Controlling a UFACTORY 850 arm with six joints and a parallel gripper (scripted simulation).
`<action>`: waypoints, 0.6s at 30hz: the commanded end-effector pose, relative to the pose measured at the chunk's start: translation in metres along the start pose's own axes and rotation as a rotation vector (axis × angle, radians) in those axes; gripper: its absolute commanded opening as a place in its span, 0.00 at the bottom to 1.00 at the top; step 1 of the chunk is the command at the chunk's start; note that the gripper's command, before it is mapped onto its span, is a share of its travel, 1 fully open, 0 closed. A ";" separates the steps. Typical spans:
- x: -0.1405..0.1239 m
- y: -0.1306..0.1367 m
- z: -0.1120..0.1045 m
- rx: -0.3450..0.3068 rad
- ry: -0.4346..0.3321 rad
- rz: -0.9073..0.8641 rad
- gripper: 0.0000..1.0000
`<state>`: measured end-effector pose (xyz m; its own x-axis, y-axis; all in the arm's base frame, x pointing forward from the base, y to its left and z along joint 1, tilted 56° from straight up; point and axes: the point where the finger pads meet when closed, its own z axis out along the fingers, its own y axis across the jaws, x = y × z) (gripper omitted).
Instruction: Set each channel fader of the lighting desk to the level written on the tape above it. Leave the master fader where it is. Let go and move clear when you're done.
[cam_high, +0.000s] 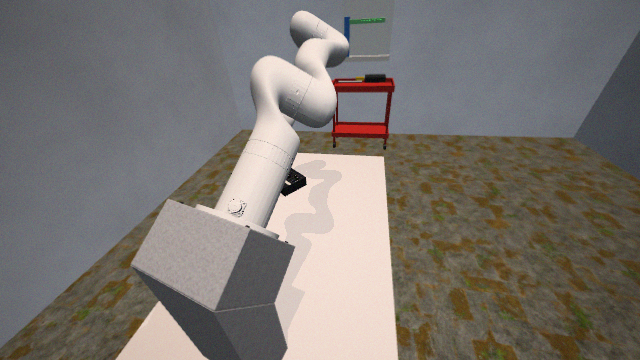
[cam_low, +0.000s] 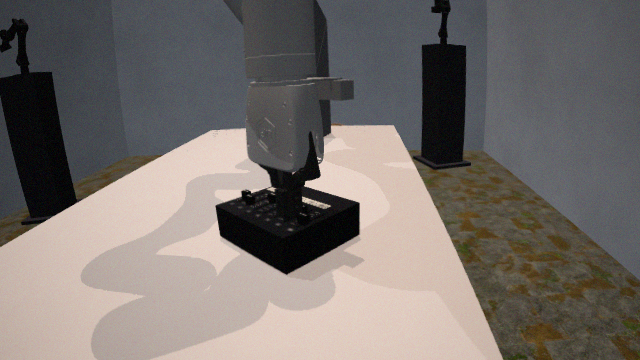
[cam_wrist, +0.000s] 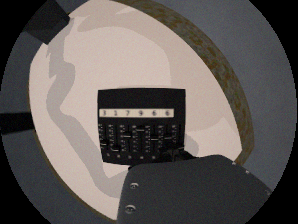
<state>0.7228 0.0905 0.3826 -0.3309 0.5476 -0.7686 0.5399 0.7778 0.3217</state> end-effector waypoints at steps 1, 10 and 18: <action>0.000 0.001 -0.001 -0.001 0.000 0.000 0.00; -0.003 0.001 -0.001 -0.001 0.000 0.000 0.00; -0.006 0.001 -0.001 -0.001 0.000 0.000 0.00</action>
<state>0.7241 0.0883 0.3857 -0.3308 0.5476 -0.7685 0.5397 0.7778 0.3219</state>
